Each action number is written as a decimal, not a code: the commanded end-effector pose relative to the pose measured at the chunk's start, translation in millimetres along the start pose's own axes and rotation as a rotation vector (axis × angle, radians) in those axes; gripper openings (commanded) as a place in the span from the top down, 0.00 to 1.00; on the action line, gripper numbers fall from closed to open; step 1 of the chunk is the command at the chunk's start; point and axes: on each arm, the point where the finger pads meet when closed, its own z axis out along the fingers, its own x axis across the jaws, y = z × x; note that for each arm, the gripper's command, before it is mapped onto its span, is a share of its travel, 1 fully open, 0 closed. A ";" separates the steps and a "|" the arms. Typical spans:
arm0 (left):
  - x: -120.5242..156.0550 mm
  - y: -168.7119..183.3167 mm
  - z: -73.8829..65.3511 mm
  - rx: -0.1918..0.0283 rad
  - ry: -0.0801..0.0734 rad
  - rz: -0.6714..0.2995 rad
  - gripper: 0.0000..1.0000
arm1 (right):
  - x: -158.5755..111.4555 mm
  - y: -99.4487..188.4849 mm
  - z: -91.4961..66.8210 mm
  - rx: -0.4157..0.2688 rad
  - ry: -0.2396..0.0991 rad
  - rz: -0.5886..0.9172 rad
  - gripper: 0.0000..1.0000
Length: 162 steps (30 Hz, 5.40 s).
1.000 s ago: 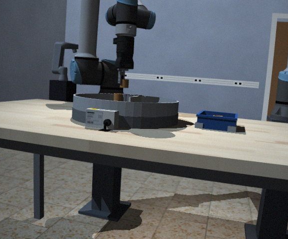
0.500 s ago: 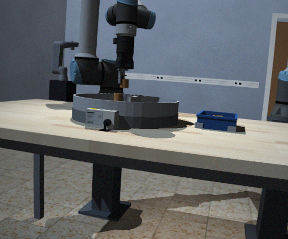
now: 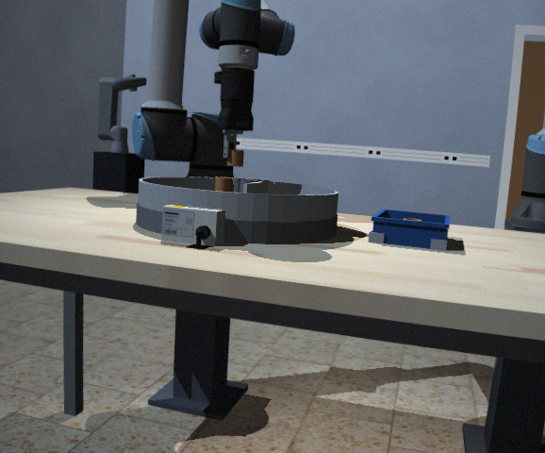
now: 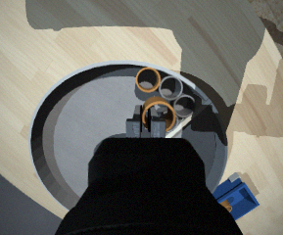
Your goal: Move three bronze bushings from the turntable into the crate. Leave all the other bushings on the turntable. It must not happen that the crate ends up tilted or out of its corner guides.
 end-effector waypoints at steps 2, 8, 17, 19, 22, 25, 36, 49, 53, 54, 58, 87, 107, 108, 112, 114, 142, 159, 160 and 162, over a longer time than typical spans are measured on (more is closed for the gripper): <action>-0.1 0.6 -0.8 -0.002 0.000 0.000 0.00 | 2.4 3.3 -0.6 -0.001 0.000 0.000 1.00; -0.1 0.6 -0.8 -0.002 0.000 0.000 0.00 | 9.2 10.6 -0.5 -0.001 0.000 0.000 1.00; -0.1 0.6 -0.8 -0.002 0.000 0.000 0.00 | 47.7 52.0 0.5 -0.002 0.000 0.000 1.00; -0.1 0.6 -0.8 -0.002 0.000 0.000 0.00 | 61.1 66.5 0.8 -0.002 0.000 0.000 1.00; -0.1 0.6 -0.8 -0.002 0.000 0.000 0.00 | 68.1 74.1 1.0 -0.002 0.000 0.000 1.00; -0.1 0.6 -0.8 -0.002 0.000 0.000 0.00 | 90.2 97.8 1.5 -0.002 0.000 0.000 1.00; -0.1 0.6 -0.8 -0.002 0.000 0.000 0.00 | 171.3 185.3 3.5 -0.002 0.000 0.000 1.00; -0.1 0.6 -0.8 -0.002 0.000 0.000 0.00 | 239.3 258.6 5.1 -0.002 0.000 0.000 1.00; -0.1 0.6 -0.8 -0.002 0.000 0.000 0.00 | 257.1 277.8 5.6 -0.002 0.000 0.000 1.00; -0.1 0.6 -0.8 -0.002 0.000 0.000 0.00 | 260.9 281.8 5.6 -0.002 0.000 0.000 1.00; -0.1 0.6 -0.8 -0.002 0.000 0.000 0.00 | 267.6 289.1 5.8 -0.002 0.000 0.000 1.00; -0.1 0.6 -0.8 -0.002 0.000 0.000 0.00 | 288.1 311.2 6.3 -0.002 0.000 0.000 1.00; -0.1 0.6 -0.8 -0.002 0.000 0.000 0.00 | 288.1 311.2 6.3 -0.002 0.000 0.000 1.00; -0.1 0.6 -0.8 -0.002 0.000 0.000 0.00 | 288.1 311.2 6.3 -0.002 0.000 0.000 1.00; -0.1 0.6 -0.8 -0.002 0.000 0.000 0.00 | 288.1 311.2 6.3 -0.002 0.000 0.000 1.00; -0.1 0.6 -0.8 -0.002 0.000 0.000 0.00 | 288.1 311.2 6.8 -0.002 0.000 0.000 1.00; -0.1 0.6 -0.8 -0.002 0.000 0.000 0.00 | 287.6 310.2 73.3 -0.002 0.000 0.000 1.00; -0.1 0.6 -0.8 -0.002 0.000 0.000 0.00 | 287.6 310.2 73.3 -0.002 0.000 0.000 1.00; -0.1 0.6 -0.8 -0.002 0.000 0.000 0.00 | 287.6 310.2 73.3 -0.002 0.000 0.000 1.00; -0.1 0.6 -0.8 -0.002 0.000 0.000 0.00 | 287.6 310.2 73.3 -0.002 0.000 0.000 1.00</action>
